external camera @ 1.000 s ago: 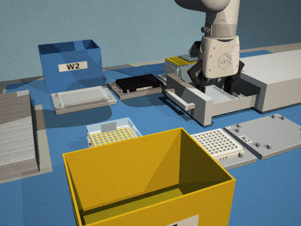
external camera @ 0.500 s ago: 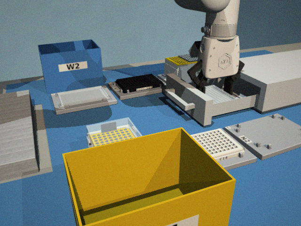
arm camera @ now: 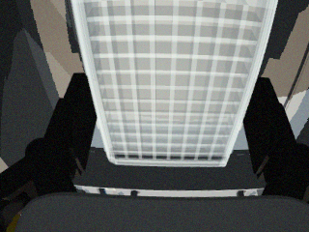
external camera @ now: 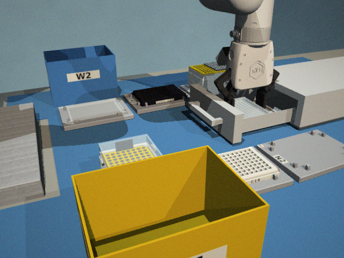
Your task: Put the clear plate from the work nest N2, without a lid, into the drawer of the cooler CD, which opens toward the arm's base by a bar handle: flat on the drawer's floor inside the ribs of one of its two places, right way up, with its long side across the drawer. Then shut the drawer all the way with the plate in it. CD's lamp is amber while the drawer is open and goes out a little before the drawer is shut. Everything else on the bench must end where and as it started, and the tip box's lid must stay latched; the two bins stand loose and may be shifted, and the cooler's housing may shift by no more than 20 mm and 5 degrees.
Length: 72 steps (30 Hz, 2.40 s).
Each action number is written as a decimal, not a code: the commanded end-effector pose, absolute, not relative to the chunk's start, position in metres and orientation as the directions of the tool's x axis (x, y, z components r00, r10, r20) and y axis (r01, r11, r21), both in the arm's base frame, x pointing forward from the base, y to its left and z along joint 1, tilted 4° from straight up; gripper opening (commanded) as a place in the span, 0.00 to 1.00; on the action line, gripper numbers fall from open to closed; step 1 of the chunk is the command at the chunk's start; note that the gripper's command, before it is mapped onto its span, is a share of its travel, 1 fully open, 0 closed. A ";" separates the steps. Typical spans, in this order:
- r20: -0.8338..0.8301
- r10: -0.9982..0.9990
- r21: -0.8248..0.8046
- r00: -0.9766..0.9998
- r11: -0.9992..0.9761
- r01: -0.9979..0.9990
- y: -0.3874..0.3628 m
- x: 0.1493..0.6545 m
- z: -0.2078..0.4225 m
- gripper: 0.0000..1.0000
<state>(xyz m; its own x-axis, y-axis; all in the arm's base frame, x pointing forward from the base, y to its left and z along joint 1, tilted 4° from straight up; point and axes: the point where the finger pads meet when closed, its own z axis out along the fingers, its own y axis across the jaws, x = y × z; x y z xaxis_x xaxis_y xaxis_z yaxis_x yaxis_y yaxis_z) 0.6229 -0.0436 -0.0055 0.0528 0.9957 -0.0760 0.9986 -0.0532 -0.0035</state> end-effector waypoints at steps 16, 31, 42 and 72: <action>-0.076 0.996 0.002 0.053 -0.053 0.999 -0.044 0.625 -0.003 0.00; -0.076 0.996 0.002 0.053 -0.053 0.999 -0.044 0.625 -0.003 0.00; -0.076 0.996 0.002 0.053 -0.053 0.999 -0.044 0.625 -0.004 1.00; -0.076 0.996 0.002 0.053 -0.053 0.999 -0.044 0.625 -0.004 1.00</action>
